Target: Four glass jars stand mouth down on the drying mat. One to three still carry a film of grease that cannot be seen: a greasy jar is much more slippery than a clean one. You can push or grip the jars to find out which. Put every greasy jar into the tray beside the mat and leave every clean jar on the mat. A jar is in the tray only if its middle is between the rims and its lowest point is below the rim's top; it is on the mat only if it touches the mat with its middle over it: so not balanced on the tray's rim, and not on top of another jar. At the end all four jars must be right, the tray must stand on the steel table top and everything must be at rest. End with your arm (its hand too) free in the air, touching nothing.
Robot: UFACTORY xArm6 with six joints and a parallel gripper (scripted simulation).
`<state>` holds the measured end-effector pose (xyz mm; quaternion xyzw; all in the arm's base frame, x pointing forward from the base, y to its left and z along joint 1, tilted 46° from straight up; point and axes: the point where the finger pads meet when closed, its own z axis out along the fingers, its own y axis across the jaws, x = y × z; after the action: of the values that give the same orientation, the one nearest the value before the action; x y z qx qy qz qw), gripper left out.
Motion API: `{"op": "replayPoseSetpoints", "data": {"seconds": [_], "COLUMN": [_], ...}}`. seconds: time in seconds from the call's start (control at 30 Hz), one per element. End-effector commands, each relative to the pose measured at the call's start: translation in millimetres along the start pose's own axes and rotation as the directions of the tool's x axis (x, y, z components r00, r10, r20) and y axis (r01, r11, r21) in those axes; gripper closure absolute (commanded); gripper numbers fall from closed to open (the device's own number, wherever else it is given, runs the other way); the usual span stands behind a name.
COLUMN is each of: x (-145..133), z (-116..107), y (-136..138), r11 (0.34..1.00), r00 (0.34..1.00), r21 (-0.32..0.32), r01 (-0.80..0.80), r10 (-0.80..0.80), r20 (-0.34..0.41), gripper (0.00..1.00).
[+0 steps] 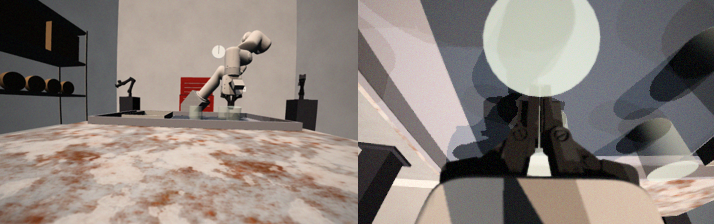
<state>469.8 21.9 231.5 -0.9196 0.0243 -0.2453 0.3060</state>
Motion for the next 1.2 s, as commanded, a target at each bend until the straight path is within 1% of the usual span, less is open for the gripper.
{"op": "replayPoseSetpoints", "data": {"seconds": [0.0, 0.6, 1.03, 1.17], "x": [2, 4, -22, -22], "z": [-1, -3, 5, 5], "y": [0, 0, 0, 0], "r11": [1.000, 1.000, 1.000, 1.000], "r00": [1.000, 1.000, 1.000, 1.000], "r21": [-0.001, -0.001, -0.001, -0.001], "r01": [0.001, 0.001, 0.001, 0.001], "r10": [-0.001, -0.001, -0.001, -0.001], "r20": [-0.003, -0.003, -0.003, -0.003], "gripper": [1.00, 1.00, 1.00, 1.00]}}
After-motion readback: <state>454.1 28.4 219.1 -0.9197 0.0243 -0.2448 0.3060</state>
